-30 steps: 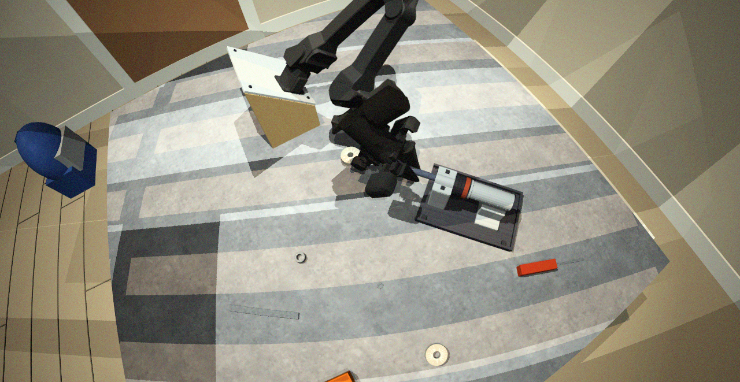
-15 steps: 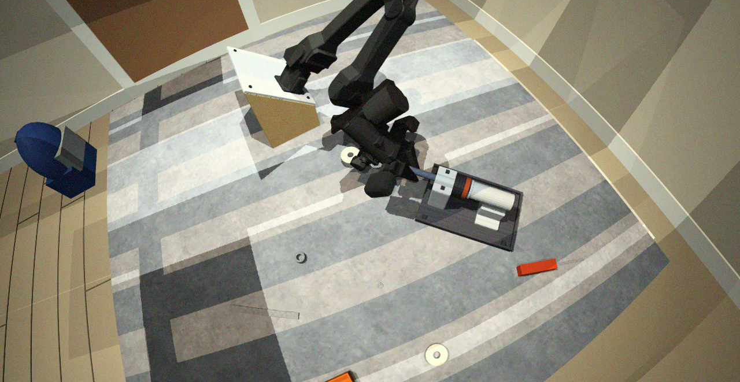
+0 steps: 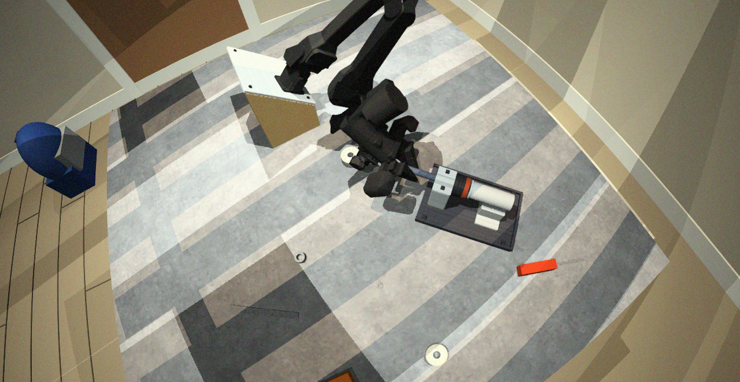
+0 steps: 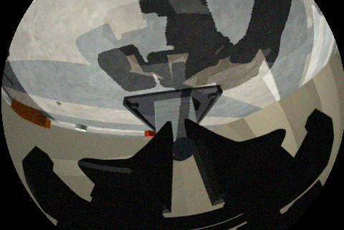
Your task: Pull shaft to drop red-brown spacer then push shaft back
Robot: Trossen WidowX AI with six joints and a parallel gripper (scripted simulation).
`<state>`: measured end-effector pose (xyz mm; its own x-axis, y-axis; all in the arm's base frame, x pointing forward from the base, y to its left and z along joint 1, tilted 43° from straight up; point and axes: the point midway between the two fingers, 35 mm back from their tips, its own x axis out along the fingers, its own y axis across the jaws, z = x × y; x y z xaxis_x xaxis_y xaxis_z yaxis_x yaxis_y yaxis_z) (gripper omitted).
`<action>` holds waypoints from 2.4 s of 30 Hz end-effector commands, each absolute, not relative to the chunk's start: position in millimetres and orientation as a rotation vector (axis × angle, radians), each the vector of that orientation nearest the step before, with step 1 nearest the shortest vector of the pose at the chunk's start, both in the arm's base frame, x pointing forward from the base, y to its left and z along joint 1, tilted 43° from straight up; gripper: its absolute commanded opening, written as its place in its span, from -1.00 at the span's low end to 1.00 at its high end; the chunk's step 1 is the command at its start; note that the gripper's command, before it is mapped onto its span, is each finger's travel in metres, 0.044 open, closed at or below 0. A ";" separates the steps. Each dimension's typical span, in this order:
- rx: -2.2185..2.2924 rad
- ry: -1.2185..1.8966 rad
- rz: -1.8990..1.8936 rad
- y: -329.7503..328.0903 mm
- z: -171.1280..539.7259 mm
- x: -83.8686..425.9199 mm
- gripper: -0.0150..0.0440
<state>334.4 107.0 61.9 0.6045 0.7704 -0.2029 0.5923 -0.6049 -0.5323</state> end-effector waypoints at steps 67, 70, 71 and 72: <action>-2.423 -1.091 0.586 103.4 57.8 327.5 -0.49; -2.423 -1.091 0.586 103.3 57.7 327.2 -0.49; -2.423 -1.091 0.586 103.2 57.6 327.1 -0.49; -2.423 -1.091 0.586 103.2 57.6 327.0 -0.49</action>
